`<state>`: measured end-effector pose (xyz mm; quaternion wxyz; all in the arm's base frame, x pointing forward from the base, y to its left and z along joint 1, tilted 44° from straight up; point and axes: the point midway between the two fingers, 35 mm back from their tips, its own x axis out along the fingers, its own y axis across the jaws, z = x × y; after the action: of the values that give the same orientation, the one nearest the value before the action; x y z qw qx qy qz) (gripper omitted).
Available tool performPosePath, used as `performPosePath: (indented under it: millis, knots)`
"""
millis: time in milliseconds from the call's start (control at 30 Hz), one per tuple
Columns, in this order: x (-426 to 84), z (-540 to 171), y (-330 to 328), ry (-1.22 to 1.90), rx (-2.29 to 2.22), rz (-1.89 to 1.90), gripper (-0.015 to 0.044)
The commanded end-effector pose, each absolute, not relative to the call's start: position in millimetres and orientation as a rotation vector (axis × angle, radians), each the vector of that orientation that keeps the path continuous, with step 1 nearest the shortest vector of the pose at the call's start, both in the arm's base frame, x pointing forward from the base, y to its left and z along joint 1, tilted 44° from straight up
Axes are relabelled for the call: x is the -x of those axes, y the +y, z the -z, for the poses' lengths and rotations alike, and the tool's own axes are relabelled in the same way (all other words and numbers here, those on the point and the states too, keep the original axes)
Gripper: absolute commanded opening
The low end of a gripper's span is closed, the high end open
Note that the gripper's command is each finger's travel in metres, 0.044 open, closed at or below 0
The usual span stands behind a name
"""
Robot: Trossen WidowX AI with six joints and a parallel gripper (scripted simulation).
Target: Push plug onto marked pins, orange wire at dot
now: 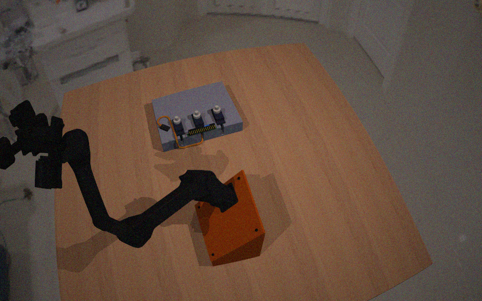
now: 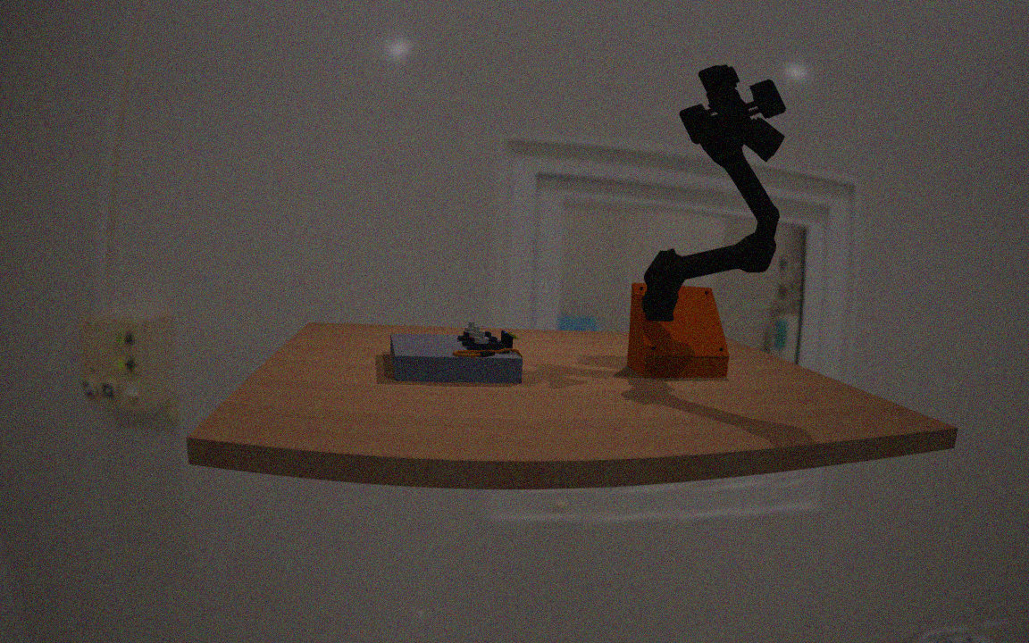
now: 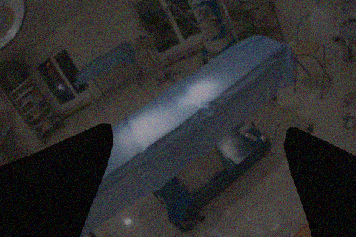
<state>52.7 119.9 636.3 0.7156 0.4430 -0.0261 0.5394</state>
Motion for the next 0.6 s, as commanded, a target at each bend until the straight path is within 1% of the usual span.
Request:
performPosePath:
  millis: [0, 333, 567]
  knots:
    - [-53, -636, 120, -0.059, -0.981, -1.194, 0.0374]
    - [-61, -638, 109, -0.125, -0.977, -1.196, 0.0115]
    - [-73, -638, 96, -0.203, -0.974, -1.185, 0.0115]
